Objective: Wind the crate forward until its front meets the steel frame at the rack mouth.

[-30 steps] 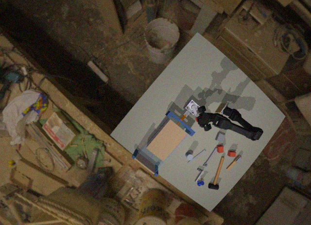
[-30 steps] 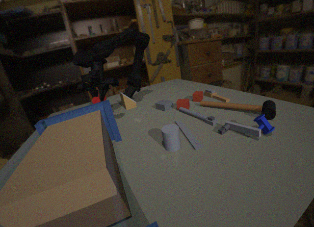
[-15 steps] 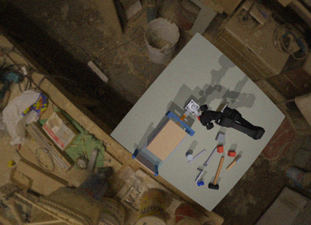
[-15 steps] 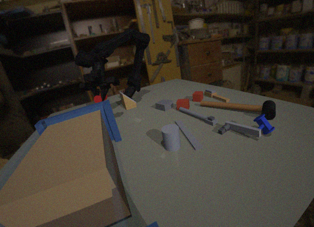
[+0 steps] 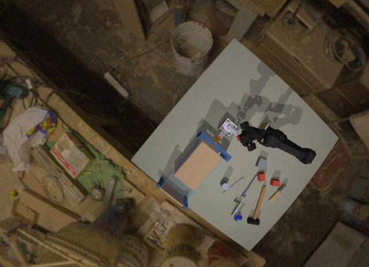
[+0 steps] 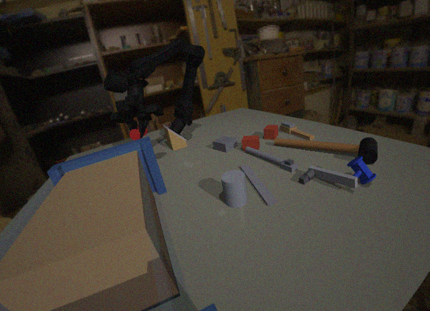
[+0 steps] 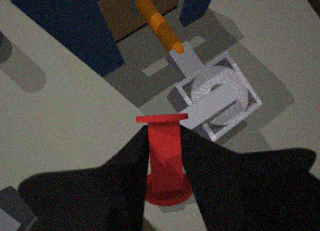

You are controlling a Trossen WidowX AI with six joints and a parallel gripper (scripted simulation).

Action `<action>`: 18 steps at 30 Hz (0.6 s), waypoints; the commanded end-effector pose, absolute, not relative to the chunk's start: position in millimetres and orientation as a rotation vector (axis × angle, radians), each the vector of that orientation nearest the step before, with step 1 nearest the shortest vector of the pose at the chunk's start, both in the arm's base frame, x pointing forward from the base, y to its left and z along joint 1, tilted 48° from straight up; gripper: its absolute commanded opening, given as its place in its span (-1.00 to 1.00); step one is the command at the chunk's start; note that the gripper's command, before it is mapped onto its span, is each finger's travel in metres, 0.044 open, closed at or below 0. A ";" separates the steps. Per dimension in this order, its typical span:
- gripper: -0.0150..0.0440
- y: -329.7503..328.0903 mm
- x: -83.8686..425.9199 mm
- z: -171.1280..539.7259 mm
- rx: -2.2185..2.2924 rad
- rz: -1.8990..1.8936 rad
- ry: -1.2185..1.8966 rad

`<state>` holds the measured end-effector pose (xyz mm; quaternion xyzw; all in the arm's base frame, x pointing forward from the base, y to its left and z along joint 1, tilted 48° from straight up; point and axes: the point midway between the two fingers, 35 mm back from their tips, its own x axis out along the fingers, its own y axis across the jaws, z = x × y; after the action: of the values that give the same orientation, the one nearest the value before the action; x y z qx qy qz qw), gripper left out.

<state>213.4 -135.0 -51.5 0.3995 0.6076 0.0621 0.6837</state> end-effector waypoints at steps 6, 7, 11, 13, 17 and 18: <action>-0.49 -138.5 191.6 -55.2 0.895 0.124 1.391; -0.49 -138.8 190.5 -55.4 0.895 0.124 1.391; -0.49 -141.0 185.0 -56.3 0.895 0.124 1.391; -0.49 -142.2 182.3 -56.9 0.895 0.123 1.391; -0.49 -144.7 176.9 -58.2 0.895 0.123 1.392; -0.49 -145.6 175.3 -58.7 0.895 0.123 1.392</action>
<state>190.7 -141.0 -53.2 0.3997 0.6057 0.0672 0.6847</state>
